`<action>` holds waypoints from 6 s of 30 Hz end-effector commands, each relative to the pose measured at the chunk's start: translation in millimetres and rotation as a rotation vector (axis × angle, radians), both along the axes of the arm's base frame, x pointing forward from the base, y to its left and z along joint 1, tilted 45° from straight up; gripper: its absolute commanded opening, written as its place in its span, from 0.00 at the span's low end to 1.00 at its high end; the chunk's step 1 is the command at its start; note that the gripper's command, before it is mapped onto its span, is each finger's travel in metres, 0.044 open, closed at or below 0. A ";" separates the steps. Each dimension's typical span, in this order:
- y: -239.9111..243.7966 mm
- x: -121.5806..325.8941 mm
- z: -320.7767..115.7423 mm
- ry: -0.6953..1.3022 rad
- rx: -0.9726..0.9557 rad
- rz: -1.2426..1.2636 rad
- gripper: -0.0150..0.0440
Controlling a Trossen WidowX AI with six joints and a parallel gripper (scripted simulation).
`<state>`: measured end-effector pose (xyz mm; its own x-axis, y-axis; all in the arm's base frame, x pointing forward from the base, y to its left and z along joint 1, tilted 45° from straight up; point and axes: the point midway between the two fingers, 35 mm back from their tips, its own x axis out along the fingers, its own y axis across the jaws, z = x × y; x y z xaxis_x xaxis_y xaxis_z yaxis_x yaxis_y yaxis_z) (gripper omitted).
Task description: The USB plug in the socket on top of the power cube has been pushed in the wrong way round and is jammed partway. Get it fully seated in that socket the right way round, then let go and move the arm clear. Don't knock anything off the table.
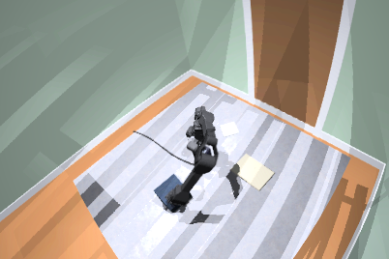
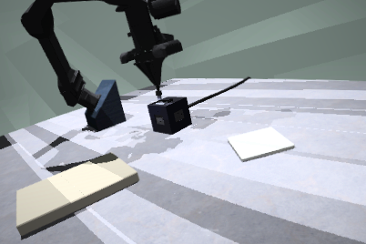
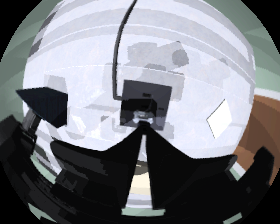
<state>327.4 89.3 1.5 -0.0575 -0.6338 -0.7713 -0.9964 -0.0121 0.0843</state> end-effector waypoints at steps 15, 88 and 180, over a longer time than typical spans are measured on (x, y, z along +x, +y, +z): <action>-0.4 -0.6 -2.6 0.003 0.019 0.001 0.25; -6.3 -1.0 -9.2 0.003 0.023 0.000 0.25; -14.0 -1.6 -17.1 0.003 0.023 0.000 0.25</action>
